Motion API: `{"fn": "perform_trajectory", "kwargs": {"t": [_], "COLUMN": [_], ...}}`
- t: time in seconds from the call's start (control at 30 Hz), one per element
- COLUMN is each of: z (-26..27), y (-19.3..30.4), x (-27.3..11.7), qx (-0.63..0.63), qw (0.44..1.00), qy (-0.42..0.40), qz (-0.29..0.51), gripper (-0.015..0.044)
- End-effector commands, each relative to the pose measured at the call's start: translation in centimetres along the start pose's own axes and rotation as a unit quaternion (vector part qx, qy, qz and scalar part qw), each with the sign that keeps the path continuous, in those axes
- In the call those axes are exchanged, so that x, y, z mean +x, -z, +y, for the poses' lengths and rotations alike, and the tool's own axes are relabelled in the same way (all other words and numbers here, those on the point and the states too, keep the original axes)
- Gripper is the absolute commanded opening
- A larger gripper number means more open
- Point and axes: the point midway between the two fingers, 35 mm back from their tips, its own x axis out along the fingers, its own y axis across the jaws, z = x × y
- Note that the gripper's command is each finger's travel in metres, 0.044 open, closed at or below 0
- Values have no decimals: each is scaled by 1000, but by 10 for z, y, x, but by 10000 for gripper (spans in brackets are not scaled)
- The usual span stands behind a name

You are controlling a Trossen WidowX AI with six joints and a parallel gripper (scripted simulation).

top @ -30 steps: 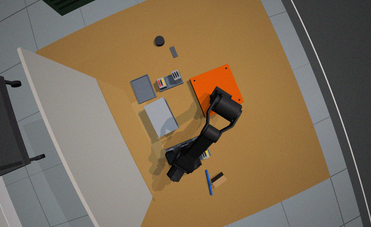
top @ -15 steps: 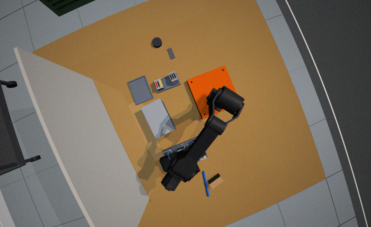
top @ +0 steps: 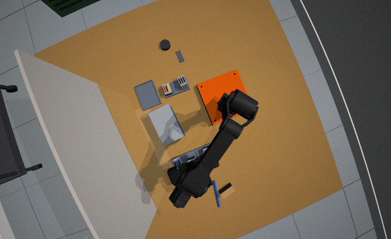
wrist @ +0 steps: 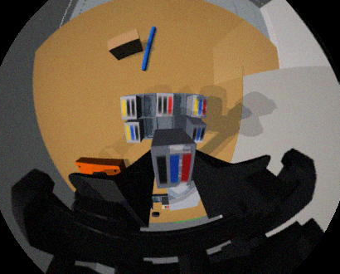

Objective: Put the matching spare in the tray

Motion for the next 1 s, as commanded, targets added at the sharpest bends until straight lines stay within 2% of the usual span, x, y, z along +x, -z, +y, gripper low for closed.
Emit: {"fn": "perform_trajectory", "kwargs": {"t": [0.0, 0.1, 0.33, 0.97], "z": [3, 6, -2, -66], "y": [-1, -1, 8, 90], "x": [-21, -33, -34, -39], "qx": [0, 0, 3, 13], "qw": [1000, 1000, 1000, 1000], "qy": [0, 0, 1, 8], "qz": [-1, -1, 1, 2], "gripper": [0, 0, 0, 0]}}
